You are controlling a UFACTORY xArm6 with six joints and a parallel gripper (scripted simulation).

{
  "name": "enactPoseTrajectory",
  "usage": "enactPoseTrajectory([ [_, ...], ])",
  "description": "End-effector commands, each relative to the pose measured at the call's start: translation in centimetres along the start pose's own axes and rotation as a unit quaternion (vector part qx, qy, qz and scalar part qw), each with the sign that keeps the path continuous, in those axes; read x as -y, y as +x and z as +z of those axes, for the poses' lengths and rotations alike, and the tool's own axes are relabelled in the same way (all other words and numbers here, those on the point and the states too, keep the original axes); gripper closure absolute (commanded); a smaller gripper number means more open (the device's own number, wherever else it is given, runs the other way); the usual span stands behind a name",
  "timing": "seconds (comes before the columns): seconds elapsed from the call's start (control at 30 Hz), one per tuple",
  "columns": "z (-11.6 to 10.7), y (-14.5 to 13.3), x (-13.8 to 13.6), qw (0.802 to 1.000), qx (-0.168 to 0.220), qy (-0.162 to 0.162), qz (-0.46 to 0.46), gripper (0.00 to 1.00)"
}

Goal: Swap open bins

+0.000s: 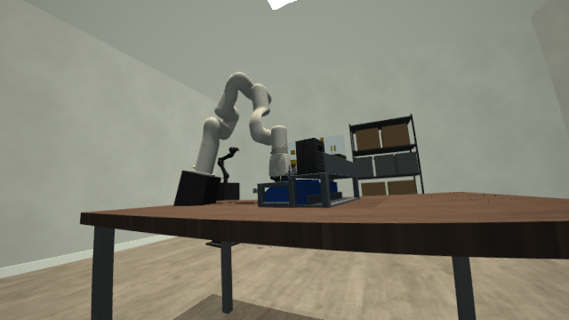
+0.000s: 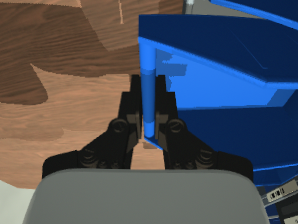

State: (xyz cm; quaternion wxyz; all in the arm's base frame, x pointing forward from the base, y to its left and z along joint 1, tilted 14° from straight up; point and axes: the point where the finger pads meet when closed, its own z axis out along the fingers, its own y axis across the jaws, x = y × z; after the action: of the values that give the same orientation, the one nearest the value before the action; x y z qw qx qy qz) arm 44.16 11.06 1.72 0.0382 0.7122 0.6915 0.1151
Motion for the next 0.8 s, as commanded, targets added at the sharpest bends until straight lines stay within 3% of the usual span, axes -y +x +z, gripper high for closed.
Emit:
enactPoseTrajectory([
  [0.0,-0.1,0.1,1.9,1.0,-0.001,-0.002,0.0,1.0],
  [0.47,-0.1,0.1,6.8,1.0,-0.001,-0.002,0.0,1.0],
  [0.77,-0.1,0.1,8.4,1.0,-0.001,-0.002,0.0,1.0],
])
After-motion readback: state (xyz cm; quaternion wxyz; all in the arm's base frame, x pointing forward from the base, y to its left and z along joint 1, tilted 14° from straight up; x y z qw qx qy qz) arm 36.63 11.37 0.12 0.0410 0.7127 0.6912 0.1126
